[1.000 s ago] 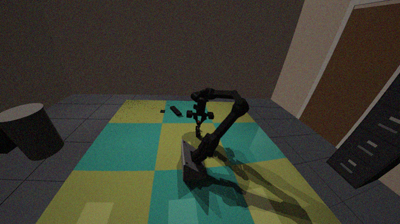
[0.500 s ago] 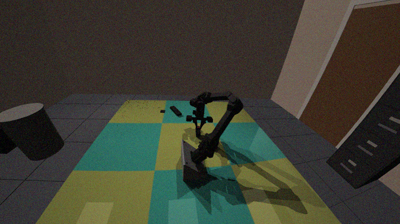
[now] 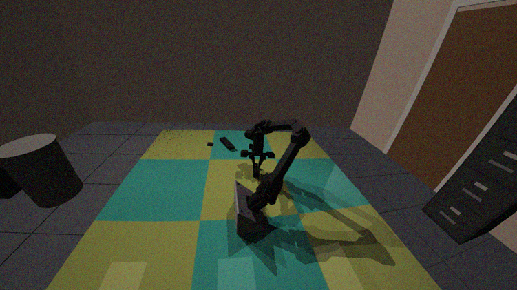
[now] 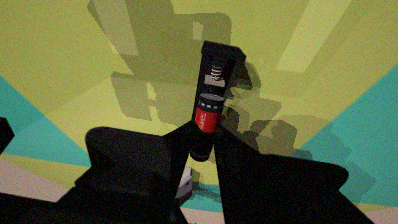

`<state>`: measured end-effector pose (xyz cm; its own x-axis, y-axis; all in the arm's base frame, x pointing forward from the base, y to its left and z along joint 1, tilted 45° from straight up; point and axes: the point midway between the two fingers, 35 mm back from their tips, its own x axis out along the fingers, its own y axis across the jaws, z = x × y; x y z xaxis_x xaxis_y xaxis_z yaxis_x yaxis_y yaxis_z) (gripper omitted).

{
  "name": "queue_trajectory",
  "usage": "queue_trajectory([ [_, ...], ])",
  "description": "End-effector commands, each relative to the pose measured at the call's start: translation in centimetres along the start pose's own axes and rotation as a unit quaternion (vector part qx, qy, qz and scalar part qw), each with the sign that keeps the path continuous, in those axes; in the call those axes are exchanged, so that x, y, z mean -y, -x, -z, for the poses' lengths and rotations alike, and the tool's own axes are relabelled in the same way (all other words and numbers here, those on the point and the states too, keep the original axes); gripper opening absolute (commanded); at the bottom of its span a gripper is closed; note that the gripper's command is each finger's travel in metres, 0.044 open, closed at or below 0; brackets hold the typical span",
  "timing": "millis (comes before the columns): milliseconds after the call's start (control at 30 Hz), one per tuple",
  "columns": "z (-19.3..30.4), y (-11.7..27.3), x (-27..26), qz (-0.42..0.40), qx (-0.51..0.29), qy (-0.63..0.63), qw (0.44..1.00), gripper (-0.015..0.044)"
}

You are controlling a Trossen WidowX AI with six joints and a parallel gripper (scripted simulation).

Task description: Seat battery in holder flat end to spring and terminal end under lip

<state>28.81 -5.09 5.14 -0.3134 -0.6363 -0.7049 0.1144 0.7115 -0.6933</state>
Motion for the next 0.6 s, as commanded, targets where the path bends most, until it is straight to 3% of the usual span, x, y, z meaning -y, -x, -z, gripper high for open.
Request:
queue_trajectory([
  [0, -0.27, -0.14, -0.01, -0.003, -0.014, -0.004, 1.0, 0.0067],
  [567, -0.95, -0.75, 0.06, -0.002, -0.076, -0.005, 0.997, 0.0067],
])
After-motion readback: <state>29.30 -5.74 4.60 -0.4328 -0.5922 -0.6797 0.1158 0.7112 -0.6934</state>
